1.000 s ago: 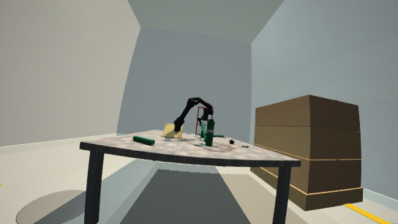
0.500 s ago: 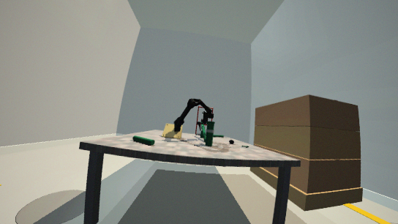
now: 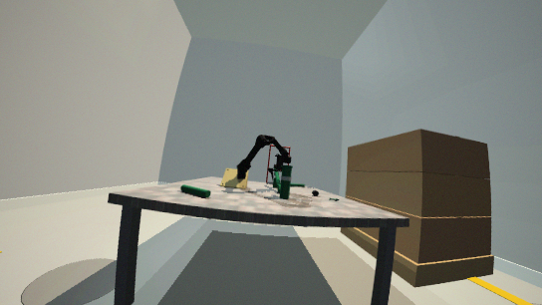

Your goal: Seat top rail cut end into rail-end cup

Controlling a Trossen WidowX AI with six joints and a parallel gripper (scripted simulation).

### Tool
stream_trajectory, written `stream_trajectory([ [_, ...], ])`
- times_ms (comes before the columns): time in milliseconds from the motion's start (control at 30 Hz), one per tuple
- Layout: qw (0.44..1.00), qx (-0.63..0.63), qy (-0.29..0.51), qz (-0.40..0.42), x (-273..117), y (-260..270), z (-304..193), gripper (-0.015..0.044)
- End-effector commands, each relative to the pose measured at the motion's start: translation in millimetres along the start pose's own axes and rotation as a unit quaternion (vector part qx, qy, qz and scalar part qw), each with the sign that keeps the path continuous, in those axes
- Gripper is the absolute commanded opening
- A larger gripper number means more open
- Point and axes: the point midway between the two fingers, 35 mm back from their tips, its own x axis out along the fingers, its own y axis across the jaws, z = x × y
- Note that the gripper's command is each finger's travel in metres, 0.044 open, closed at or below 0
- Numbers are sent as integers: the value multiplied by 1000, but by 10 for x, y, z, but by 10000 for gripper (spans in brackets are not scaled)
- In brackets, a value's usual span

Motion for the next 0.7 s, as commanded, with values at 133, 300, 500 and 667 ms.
stream_trajectory([
  [133, 1000, -4, 3, 3, 153, 22, -8, 440],
  [300, 1000, -4, 4, 3, 234, 23, -9, 440],
  [500, 1000, -4, 4, 3, 330, 28, -13, 440],
  [667, 1000, -4, 4, 3, 410, 34, -17, 440],
])
